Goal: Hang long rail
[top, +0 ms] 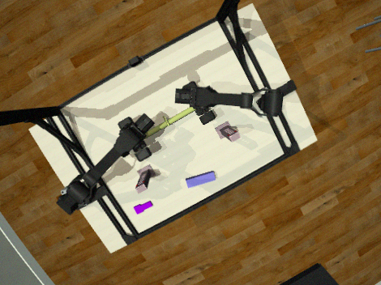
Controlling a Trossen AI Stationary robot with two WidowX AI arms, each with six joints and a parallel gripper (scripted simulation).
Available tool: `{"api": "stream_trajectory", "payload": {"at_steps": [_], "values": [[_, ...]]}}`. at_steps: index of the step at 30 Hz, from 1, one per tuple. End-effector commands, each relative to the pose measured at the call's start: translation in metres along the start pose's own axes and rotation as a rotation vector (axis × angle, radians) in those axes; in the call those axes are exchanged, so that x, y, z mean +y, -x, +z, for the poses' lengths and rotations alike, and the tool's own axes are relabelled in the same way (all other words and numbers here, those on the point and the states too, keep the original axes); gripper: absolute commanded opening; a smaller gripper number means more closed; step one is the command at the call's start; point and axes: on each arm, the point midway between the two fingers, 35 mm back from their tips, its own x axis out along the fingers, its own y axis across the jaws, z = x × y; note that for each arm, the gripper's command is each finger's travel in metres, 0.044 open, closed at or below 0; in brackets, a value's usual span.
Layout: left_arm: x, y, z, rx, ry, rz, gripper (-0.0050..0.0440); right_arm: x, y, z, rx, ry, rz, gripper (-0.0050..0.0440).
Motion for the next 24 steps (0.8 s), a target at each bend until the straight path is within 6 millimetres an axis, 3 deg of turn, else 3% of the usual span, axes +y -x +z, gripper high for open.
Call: {"api": "stream_trajectory", "payload": {"at_steps": [1, 4, 16, 18, 24], "values": [[0.0002, -0.0003, 0.0013, 0.002, 0.003, -0.001, 0.0, 0.0005, 0.0012, -0.0001, -0.002, -0.001, 0.002, 0.0], [0.0003, -0.0014, 0.0, 0.002, 0.003, -0.001, 0.0, 0.0005, 0.0012, -0.0001, -0.002, -0.001, 0.002, 0.0], [0.0001, -0.0004, -0.0001, 0.002, 0.003, -0.001, 0.0288, 0.0, 0.0002, 0.0001, -0.002, -0.001, 0.002, 0.0], [0.0001, -0.0004, -0.0001, 0.002, 0.003, -0.001, 0.0288, 0.0, 0.0002, 0.0001, -0.002, -0.001, 0.002, 0.0], [0.0001, -0.0004, -0.0001, 0.002, 0.003, -0.001, 0.0432, 0.0, 0.0002, 0.0001, -0.002, -0.001, 0.002, 0.0]]}}
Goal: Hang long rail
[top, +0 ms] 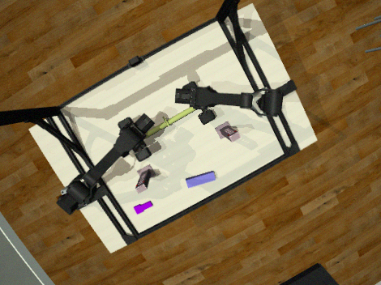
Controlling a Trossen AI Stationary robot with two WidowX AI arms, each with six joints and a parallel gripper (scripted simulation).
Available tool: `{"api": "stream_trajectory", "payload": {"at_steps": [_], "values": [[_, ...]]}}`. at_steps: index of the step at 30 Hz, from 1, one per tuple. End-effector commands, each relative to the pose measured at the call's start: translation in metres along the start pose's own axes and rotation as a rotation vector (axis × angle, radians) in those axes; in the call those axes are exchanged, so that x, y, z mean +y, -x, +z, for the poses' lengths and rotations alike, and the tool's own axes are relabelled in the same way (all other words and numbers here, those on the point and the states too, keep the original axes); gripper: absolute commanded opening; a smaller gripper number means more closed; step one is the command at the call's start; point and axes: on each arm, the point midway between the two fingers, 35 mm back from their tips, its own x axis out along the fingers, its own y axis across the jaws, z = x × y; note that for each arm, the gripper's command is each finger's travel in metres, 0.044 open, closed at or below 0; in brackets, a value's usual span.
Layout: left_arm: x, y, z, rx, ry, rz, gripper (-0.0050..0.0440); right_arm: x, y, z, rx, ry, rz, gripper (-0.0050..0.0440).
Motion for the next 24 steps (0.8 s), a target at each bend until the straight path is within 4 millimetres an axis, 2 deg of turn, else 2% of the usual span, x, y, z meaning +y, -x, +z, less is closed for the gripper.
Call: {"api": "stream_trajectory", "payload": {"at_steps": [1, 5, 9, 11, 14, 24], "values": [[0.0, 0.0, 0.0, 0.0, 0.002, 0.0, 0.044, 0.0, 0.0, -0.001, 0.007, -0.003, 0.0, 0.0], [0.0, 0.005, 0.0, 0.0, 0.002, 0.0, 0.044, 0.0, 0.0, -0.001, 0.007, -0.003, 0.0, 0.0], [-0.001, 0.033, 0.001, 0.0, 0.002, 0.0, 0.044, 0.0, 0.0, -0.001, 0.007, -0.003, 0.0, 0.0], [-0.001, 0.033, 0.001, 0.0, 0.002, 0.0, 0.044, 0.0, 0.0, -0.001, 0.007, -0.003, 0.0, 0.0], [-0.003, 0.05, 0.003, 0.0, 0.002, 0.0, 0.044, 0.0, 0.0, -0.001, 0.007, -0.003, 0.0, 0.0], [0.0, 0.05, 0.0, 0.0, 0.002, 0.0, 0.044, 0.0, 0.0, -0.001, 0.007, -0.003, 0.0, 0.0]]}}
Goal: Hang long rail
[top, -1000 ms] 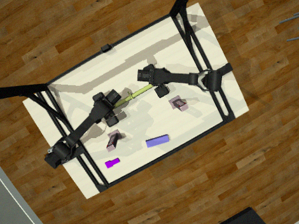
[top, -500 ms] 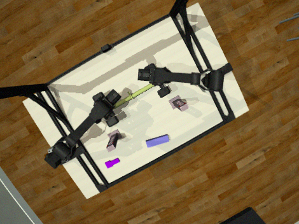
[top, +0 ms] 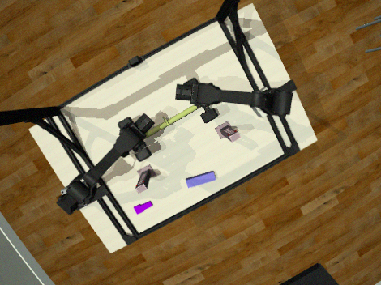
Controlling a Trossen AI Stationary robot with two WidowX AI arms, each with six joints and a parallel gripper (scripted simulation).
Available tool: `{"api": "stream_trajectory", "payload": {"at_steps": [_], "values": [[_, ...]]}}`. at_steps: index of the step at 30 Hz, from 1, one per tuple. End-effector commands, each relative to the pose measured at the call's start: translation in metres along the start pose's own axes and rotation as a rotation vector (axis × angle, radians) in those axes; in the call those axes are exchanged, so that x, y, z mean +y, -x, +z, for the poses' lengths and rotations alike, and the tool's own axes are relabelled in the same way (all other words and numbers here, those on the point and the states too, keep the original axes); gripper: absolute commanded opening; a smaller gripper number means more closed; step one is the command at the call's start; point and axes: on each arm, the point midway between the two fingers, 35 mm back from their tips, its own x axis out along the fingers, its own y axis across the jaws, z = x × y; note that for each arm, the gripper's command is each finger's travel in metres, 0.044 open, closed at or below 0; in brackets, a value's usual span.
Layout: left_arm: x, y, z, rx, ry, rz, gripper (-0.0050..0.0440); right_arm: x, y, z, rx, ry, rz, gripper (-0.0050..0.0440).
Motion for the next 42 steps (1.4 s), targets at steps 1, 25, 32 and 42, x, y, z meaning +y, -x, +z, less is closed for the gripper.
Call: {"api": "stream_trajectory", "payload": {"at_steps": [1, 25, 32, 42], "values": [[0.001, 0.0, -0.001, 0.0, 0.003, -0.002, 0.0416, 0.0, 0.0, -0.001, 0.006, -0.003, 0.0, 0.0], [0.021, -0.023, -0.005, -0.009, 0.004, -0.356, 0.016, 0.0, 0.0, -0.001, 0.006, -0.003, 0.0, 0.0], [0.025, -0.027, -0.005, 0.004, -0.002, -0.418, 0.016, 0.0, 0.0, -0.001, 0.006, -0.003, 0.0, 0.0], [0.02, -0.038, -0.005, 0.004, -0.002, -0.418, 0.016, 0.0, 0.0, -0.001, 0.006, -0.003, 0.0, 0.0]]}}
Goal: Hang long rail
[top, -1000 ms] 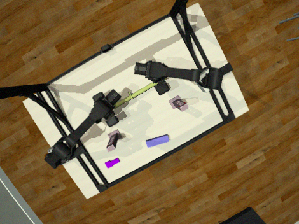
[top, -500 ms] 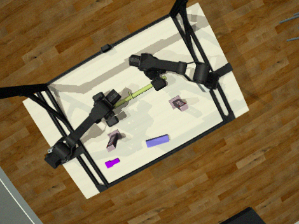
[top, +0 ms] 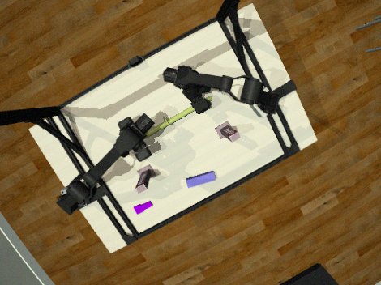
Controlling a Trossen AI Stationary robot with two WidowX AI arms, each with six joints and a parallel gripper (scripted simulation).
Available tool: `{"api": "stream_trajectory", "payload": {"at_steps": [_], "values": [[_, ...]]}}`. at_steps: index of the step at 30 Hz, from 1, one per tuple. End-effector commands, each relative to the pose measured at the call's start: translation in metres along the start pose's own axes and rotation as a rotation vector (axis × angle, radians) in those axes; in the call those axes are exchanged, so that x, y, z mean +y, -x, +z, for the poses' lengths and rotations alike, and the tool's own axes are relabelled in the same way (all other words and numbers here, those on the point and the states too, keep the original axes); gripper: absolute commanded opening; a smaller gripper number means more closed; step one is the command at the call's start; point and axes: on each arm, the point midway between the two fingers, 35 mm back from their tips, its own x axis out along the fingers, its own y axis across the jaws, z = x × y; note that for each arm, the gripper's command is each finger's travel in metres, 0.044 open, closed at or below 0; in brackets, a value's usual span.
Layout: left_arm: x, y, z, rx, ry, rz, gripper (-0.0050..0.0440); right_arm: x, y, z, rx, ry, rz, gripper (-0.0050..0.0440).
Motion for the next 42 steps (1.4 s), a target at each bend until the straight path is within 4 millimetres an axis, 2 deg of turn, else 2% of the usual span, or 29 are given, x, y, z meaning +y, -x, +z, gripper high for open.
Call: {"api": "stream_trajectory", "payload": {"at_steps": [1, 15, 19, 21, 24, 42], "values": [[-0.001, -0.008, 0.001, -0.002, -0.006, -0.01, 0.016, 0.0, 0.0, -0.001, 0.005, -0.003, 0.001, 0.0], [-0.002, -0.025, 0.003, -0.002, -0.006, -0.01, 0.016, 0.0, 0.0, -0.001, 0.005, -0.003, 0.001, 0.0], [-0.001, -0.025, 0.002, -0.002, -0.006, -0.01, 0.0064, 0.0, 0.0, -0.001, 0.005, -0.003, 0.001, 0.0], [-0.001, -0.025, 0.002, -0.002, -0.006, -0.01, 0.0064, 0.0, 0.0, -0.001, 0.005, -0.003, 0.001, 0.0], [-0.001, -0.025, 0.002, -0.002, -0.006, -0.01, 0.0, 0.0, 0.0, -0.001, 0.005, -0.003, 0.001, 0.0], [-0.001, -0.025, 0.002, -0.002, -0.006, -0.01, 0.0, 0.0, 0.0, -0.001, 0.005, -0.003, 0.001, 0.0]]}}
